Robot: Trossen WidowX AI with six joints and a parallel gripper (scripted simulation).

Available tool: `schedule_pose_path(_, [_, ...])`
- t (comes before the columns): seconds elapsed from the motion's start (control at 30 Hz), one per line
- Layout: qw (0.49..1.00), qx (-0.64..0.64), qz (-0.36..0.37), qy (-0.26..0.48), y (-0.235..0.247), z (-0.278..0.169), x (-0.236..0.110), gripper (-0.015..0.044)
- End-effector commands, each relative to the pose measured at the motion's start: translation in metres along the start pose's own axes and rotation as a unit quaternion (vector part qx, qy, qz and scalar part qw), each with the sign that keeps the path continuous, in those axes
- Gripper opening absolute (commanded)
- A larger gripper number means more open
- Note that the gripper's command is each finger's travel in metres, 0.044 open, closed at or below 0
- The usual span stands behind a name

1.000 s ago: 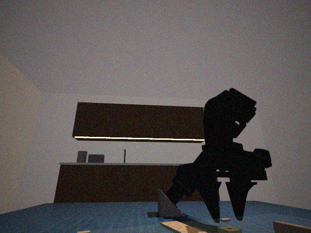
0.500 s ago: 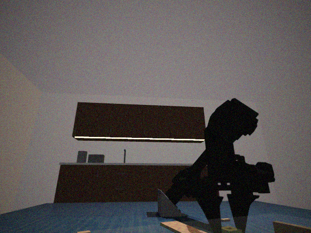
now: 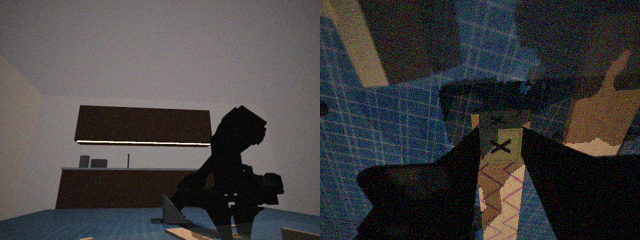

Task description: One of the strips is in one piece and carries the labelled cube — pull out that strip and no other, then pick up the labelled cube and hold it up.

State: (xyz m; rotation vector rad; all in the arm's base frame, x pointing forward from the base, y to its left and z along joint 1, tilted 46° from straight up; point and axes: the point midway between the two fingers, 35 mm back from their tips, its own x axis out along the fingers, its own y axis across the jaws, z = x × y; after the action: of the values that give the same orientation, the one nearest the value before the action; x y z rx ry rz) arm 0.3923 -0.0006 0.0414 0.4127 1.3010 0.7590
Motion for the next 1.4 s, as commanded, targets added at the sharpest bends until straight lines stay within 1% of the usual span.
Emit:
schedule_pose_path(0.0, [1.000, 0.000, 0.000, 0.000, 0.000, 0.000, 0.000, 0.0112])
schedule_pose_path(0.1, [1.000, 0.000, 0.000, 0.000, 0.000, 0.000, 0.000, 0.0092])
schedule_pose_path(0.2, [1.000, 0.000, 0.000, 0.000, 0.000, -0.001, -0.001, 0.0013])
schedule_pose_path(0.23, [1.000, 0.000, 0.000, 0.000, 0.000, -0.003, -0.003, 0.0000])
schedule_pose_path(0.6, [1.000, 0.004, 0.001, 0.001, 0.010, -0.058, -0.042, 0.0000])
schedule_pose_path(0.77, [1.000, 0.004, 0.001, 0.001, 0.011, -0.060, -0.042, 0.0000])
schedule_pose_path(1.03, [1.000, 0.005, 0.001, 0.001, 0.016, -0.087, -0.042, 0.0000])
schedule_pose_path(1.17, [1.000, 0.005, 0.001, 0.001, 0.016, -0.090, -0.043, 0.0000])
schedule_pose_path(1.37, [1.000, 0.005, 0.001, 0.002, 0.016, -0.090, -0.070, 0.0000])
